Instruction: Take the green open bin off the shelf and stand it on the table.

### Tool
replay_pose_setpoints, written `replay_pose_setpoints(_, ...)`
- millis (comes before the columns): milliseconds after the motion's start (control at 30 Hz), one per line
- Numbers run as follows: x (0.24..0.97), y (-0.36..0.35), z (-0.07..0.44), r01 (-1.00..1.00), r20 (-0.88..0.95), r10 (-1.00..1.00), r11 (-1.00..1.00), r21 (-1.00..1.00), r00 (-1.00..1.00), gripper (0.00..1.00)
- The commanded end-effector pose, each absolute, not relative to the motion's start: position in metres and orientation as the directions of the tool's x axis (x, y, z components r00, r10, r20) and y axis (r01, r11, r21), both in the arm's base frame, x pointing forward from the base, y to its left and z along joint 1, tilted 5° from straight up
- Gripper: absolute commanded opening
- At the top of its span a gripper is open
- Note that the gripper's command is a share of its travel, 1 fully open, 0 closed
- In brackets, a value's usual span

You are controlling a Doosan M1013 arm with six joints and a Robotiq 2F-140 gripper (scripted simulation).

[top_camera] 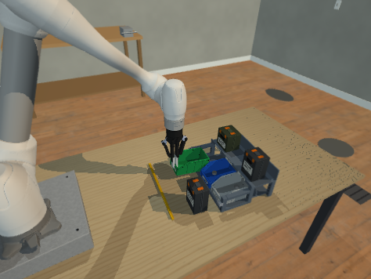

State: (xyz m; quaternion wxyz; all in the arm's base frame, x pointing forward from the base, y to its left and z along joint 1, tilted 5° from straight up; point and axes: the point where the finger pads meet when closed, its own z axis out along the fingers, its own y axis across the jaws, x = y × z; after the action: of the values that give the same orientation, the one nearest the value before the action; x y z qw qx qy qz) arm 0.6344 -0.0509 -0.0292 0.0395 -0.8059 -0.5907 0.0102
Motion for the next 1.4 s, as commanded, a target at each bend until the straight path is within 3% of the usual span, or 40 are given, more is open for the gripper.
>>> replay_pose_setpoints(0, 0.620, -0.047, -0.029, 0.951, 0.030, 0.953, -0.299, -0.077, 0.302, 0.00)
replay_pose_setpoints(467, 0.609, -0.043, -0.027, 0.951, 0.030, 0.953, -0.299, -0.077, 0.302, 0.00)
replay_pose_setpoints(633, 0.566, -0.030, -0.024, 0.951, 0.030, 0.953, -0.299, -0.077, 0.302, 0.00)
replay_pose_setpoints(1367, 0.571, -0.031, -0.024, 0.951, 0.030, 0.953, -0.299, -0.077, 0.302, 0.00)
